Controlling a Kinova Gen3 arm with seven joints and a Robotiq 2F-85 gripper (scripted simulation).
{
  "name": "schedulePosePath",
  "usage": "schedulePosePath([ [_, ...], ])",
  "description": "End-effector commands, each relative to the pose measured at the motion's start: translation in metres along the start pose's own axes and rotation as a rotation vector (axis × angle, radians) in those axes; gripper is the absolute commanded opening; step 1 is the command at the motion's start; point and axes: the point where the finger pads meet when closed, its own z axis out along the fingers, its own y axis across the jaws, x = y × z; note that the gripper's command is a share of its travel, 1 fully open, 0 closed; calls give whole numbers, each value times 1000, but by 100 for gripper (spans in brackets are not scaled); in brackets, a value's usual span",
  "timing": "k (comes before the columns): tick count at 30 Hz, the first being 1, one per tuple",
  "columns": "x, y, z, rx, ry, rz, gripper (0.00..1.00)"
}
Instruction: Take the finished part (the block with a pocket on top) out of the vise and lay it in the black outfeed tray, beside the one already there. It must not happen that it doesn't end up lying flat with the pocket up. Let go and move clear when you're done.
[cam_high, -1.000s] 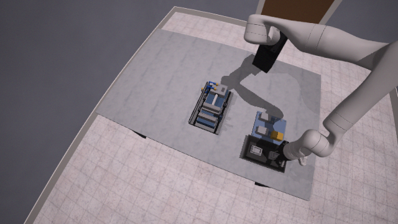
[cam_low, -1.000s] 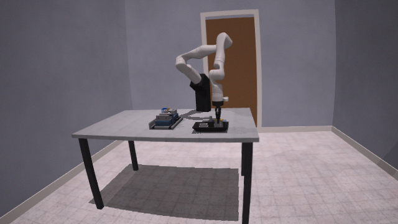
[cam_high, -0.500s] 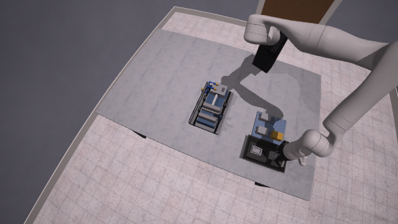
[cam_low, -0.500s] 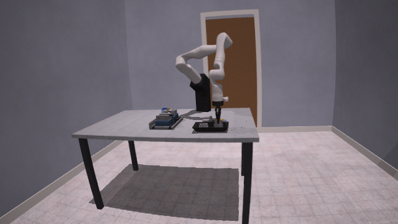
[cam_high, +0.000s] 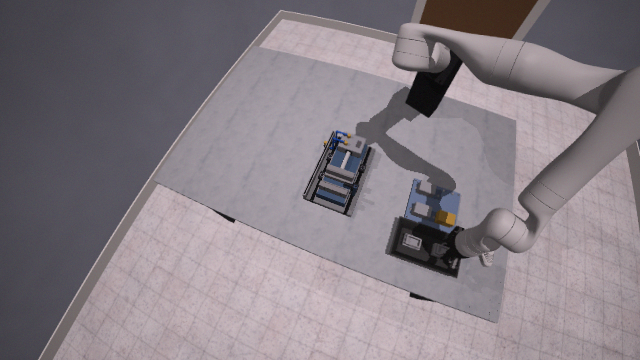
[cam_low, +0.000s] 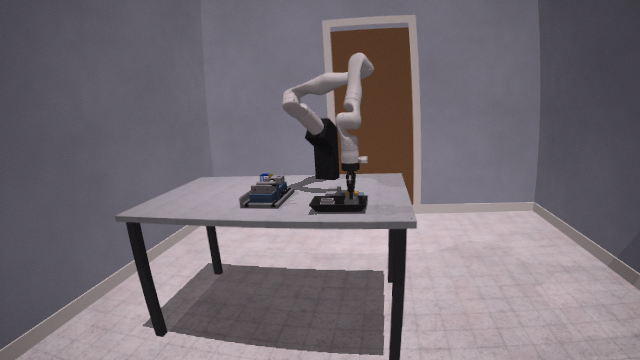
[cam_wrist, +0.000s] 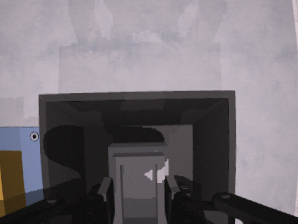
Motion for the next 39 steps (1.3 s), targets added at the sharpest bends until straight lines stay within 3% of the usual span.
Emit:
schedulePosePath([
  [1,0,0,0,-1,0,0,0],
  [39,0,1,9,-1,0,0,0],
])
